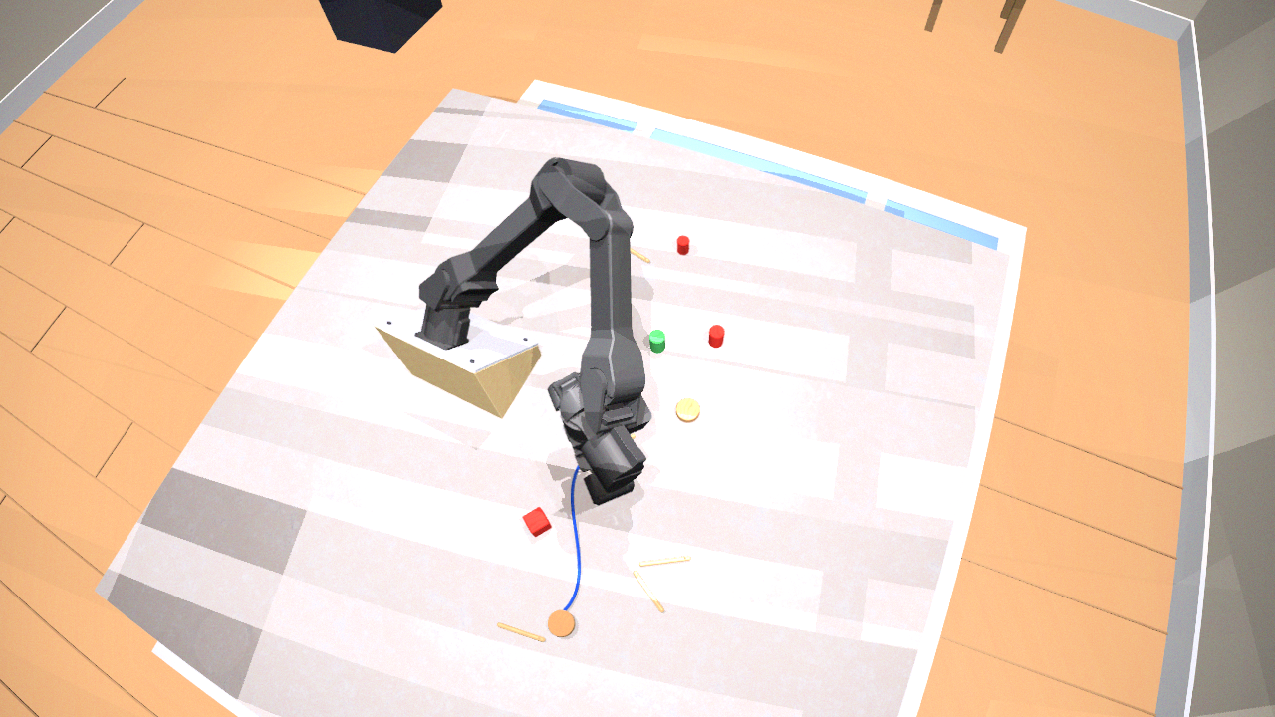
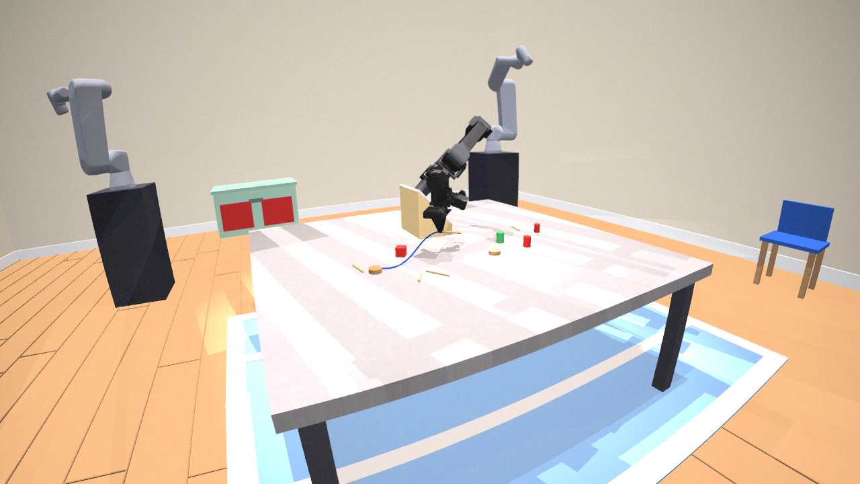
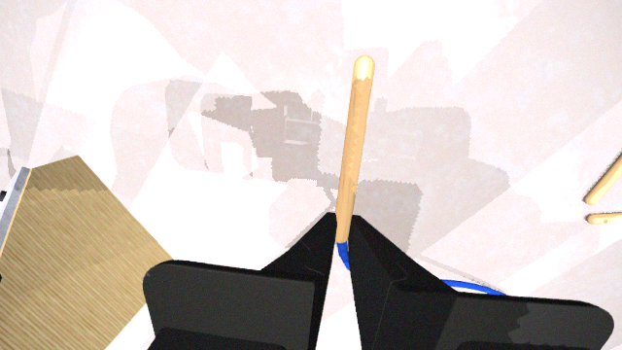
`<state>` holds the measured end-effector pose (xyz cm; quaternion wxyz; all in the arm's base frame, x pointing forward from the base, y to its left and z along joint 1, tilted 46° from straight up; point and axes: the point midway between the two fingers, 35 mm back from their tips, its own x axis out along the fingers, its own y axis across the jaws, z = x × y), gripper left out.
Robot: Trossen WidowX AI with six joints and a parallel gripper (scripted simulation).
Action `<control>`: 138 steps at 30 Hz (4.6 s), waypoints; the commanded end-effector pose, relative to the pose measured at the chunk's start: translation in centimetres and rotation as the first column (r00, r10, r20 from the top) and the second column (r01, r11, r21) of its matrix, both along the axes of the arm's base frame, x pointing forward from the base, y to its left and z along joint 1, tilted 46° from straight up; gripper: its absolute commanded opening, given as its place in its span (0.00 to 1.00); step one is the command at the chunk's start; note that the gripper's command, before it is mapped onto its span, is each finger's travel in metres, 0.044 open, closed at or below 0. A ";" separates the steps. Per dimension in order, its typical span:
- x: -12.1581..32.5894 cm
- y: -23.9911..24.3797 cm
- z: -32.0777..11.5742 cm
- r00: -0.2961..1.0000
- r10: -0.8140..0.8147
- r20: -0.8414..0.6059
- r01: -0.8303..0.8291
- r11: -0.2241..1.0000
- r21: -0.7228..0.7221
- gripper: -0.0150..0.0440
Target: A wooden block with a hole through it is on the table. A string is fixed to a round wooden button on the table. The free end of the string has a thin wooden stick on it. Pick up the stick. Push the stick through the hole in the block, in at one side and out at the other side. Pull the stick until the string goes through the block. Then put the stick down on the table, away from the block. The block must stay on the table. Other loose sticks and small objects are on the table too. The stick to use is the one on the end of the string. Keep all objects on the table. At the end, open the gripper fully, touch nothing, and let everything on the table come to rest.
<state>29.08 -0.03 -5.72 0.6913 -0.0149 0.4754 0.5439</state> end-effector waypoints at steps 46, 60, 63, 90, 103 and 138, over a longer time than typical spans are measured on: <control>1.2 -3.7 -0.3 -0.308 -0.658 -0.687 0.547 0.468 -0.694 0.25; 1.3 -4.7 -0.3 -0.747 -0.507 -0.430 0.321 0.292 -0.901 0.25; 1.4 -4.9 -0.3 -0.816 -0.458 -0.353 0.254 0.264 -0.931 0.25; 1.5 -6.9 -0.2 -0.883 0.098 0.460 -0.431 0.222 -0.875 0.25; 1.5 -7.8 -0.1 -0.565 0.328 0.757 -0.681 0.332 -0.653 0.25; 2.0 -9.2 0.2 -0.062 0.510 0.858 -0.828 0.453 -0.329 0.25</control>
